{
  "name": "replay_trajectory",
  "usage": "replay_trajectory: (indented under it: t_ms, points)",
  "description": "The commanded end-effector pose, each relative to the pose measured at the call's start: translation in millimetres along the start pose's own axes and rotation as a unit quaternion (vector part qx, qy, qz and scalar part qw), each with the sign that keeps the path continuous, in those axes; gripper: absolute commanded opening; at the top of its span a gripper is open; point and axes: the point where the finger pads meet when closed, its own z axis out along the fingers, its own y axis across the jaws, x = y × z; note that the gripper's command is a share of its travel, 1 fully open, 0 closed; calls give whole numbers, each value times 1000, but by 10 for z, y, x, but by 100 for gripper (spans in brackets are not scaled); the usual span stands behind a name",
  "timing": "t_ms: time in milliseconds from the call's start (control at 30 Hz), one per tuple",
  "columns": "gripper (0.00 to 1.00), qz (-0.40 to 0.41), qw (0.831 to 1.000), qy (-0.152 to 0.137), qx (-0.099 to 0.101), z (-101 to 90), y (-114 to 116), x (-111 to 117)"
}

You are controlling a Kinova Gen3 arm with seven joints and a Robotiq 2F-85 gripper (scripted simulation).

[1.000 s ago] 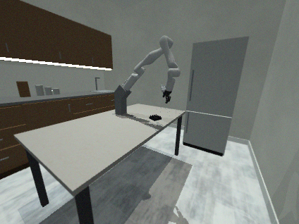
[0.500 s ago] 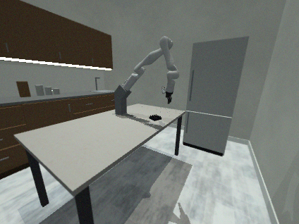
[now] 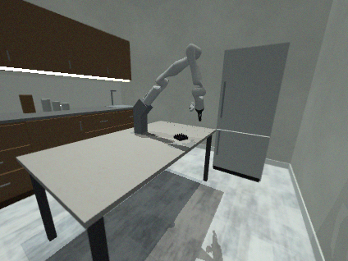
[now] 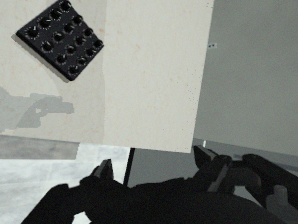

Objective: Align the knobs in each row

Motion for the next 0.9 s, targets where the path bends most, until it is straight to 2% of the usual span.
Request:
replay_trajectory:
  t_ms: [0,867]
  points:
    - [100,10,1000,-6,-5,49,25,-2]
    - [100,58,997,-43,-17,191,100,-151]
